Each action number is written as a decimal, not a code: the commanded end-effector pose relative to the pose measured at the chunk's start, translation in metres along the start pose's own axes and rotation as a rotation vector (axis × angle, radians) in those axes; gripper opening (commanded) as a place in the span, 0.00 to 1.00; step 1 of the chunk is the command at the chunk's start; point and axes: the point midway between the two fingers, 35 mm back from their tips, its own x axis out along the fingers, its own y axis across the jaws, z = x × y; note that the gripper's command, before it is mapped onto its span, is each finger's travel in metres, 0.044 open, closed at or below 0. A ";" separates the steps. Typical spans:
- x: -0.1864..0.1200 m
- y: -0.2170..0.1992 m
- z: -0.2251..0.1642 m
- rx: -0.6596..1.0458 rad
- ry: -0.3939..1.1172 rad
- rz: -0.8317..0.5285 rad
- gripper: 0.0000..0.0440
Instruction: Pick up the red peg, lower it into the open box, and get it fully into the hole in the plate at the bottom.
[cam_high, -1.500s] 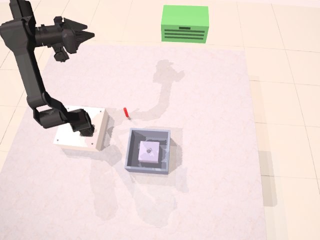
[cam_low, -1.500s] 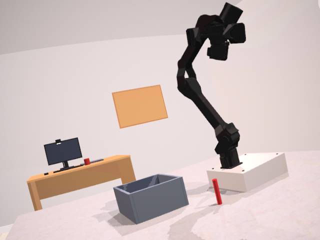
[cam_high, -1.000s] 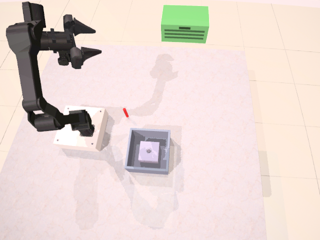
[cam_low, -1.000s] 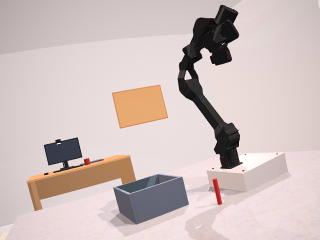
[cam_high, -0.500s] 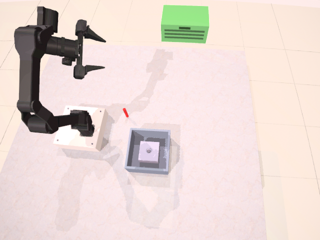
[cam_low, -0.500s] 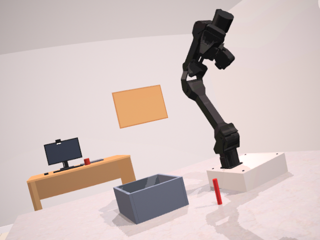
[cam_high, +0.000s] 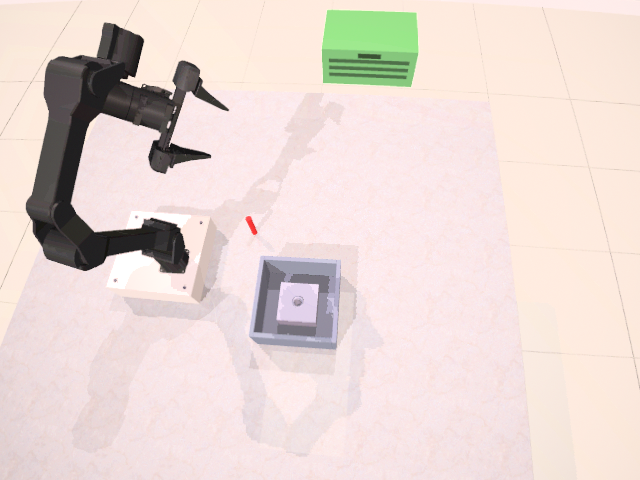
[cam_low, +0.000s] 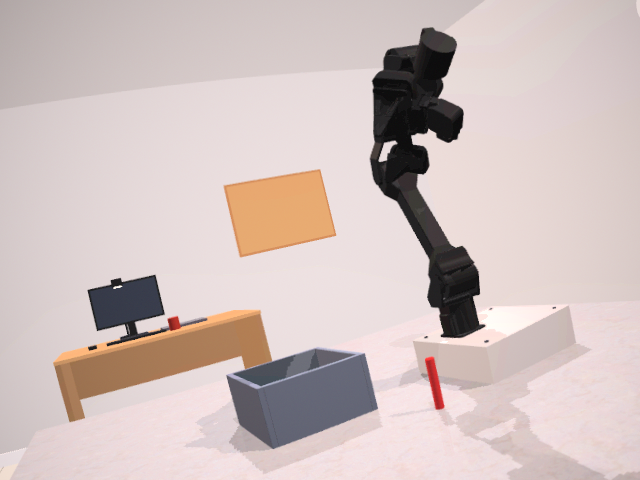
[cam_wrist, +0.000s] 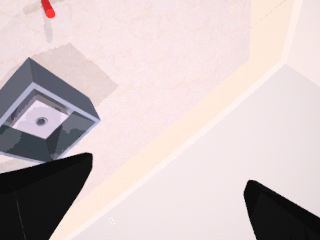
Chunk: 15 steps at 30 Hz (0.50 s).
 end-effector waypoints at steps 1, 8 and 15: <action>0.005 0.006 0.000 0.095 0.004 0.034 1.00; 0.016 0.019 -0.001 0.329 0.025 0.112 1.00; 0.027 0.032 -0.001 0.562 0.061 0.189 1.00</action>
